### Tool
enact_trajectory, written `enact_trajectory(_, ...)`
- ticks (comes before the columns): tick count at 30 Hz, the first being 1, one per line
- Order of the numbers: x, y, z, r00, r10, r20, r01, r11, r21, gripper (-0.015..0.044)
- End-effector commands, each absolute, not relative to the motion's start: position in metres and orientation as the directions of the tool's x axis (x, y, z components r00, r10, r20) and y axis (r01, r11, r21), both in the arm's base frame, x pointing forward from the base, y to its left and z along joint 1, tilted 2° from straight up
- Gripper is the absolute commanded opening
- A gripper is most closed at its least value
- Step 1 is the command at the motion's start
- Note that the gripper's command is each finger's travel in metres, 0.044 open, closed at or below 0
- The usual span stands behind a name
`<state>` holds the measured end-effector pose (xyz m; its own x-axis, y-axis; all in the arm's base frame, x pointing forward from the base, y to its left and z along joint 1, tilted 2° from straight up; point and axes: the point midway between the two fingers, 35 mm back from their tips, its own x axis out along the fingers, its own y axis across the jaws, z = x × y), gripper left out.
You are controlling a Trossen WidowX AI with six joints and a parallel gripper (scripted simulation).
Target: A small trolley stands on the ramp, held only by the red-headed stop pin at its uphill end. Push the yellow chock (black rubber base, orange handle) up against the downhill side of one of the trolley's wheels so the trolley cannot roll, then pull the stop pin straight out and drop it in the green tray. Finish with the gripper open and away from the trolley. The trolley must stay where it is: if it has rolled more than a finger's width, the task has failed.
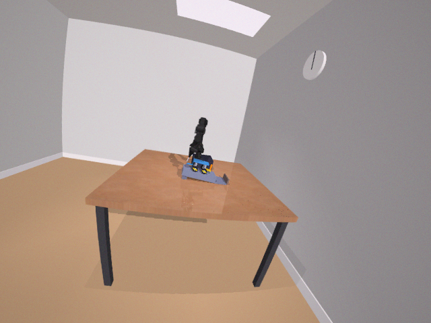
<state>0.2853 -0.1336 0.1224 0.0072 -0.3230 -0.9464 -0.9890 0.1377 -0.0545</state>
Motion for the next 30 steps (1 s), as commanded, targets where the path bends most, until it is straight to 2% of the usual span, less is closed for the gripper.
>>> enact_trajectory(1,0.286,-0.141,0.125,0.014,-0.328,-0.944,-0.989,0.135,-0.062,0.0)
enact_trajectory(14,0.281,-0.154,0.129,0.014,-0.329,-0.944,-0.989,0.135,-0.062,0.0)
enact_trajectory(30,0.225,-0.147,0.123,0.009,-0.329,-0.944,-0.989,0.135,-0.057,0.0)
